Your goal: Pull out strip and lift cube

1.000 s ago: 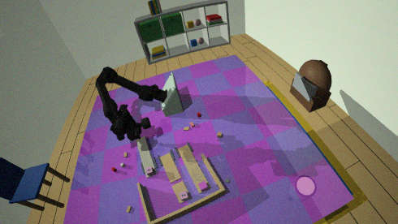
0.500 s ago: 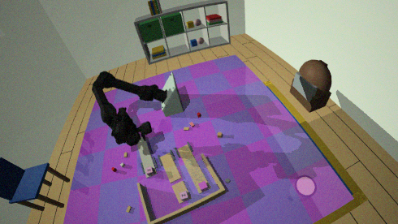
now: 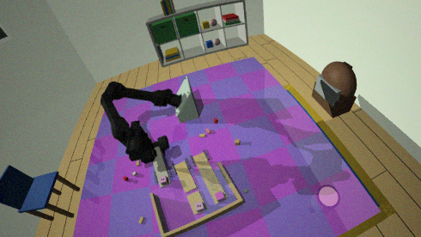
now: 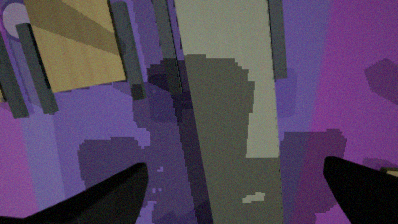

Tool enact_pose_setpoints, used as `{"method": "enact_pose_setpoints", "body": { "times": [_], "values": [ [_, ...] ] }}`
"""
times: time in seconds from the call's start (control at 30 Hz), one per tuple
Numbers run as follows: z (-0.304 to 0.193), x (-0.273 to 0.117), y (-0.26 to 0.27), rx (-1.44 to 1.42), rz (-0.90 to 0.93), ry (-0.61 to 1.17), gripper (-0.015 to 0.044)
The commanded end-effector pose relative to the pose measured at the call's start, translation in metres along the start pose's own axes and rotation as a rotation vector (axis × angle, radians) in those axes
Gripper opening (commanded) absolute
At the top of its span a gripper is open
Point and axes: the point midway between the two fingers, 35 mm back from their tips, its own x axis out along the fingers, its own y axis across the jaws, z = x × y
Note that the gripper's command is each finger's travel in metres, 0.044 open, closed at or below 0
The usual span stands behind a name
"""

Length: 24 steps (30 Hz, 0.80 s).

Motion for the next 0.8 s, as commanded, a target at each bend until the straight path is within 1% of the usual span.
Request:
{"method": "enact_pose_setpoints", "body": {
  "times": [0.0, 0.77],
  "values": [
    [0.015, -0.002, 0.001, 0.006, -0.003, -0.003, 0.0440],
    [0.103, -0.014, 0.008, 0.009, -0.002, -0.005, 0.0440]
  ]
}}
